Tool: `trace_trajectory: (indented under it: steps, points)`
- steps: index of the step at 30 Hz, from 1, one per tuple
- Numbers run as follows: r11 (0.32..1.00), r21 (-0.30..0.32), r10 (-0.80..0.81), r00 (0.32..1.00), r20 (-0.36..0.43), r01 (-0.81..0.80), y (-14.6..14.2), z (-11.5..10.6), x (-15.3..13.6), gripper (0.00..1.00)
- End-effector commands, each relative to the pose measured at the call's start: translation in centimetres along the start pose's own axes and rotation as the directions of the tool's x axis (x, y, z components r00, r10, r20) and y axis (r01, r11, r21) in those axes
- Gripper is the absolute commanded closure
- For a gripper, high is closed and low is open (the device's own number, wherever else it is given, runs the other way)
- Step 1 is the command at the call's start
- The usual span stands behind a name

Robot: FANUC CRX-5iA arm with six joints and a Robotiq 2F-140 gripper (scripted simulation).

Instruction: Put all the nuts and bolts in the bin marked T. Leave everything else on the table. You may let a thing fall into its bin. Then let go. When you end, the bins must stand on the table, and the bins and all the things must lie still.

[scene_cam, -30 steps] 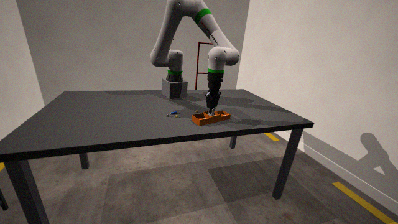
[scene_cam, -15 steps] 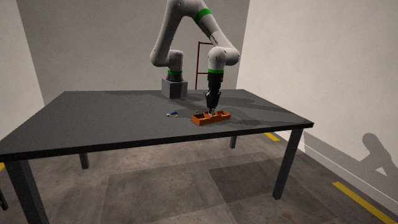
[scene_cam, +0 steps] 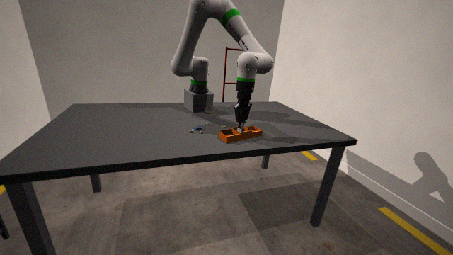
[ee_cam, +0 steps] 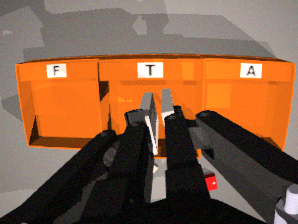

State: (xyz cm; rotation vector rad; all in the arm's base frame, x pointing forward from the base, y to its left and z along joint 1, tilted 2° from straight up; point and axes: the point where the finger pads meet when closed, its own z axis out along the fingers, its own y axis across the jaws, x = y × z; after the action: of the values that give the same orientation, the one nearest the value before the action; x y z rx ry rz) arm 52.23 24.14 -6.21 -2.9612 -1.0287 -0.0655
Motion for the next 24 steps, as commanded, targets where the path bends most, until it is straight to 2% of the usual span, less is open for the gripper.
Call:
trace_trajectory:
  steps: [1, 16, 24]
  points:
    - [1.000, 0.000, 0.000, 1.000, 0.000, 0.000, 0.0, -0.3, 0.0, 0.95]
    - [1.000, 0.000, 0.000, 1.000, 0.000, 0.000, 0.0, -2.1, 0.0, 0.95]
    - [1.000, 0.000, 0.000, 1.000, 0.000, 0.000, 0.0, -5.3, 0.0, 0.95]
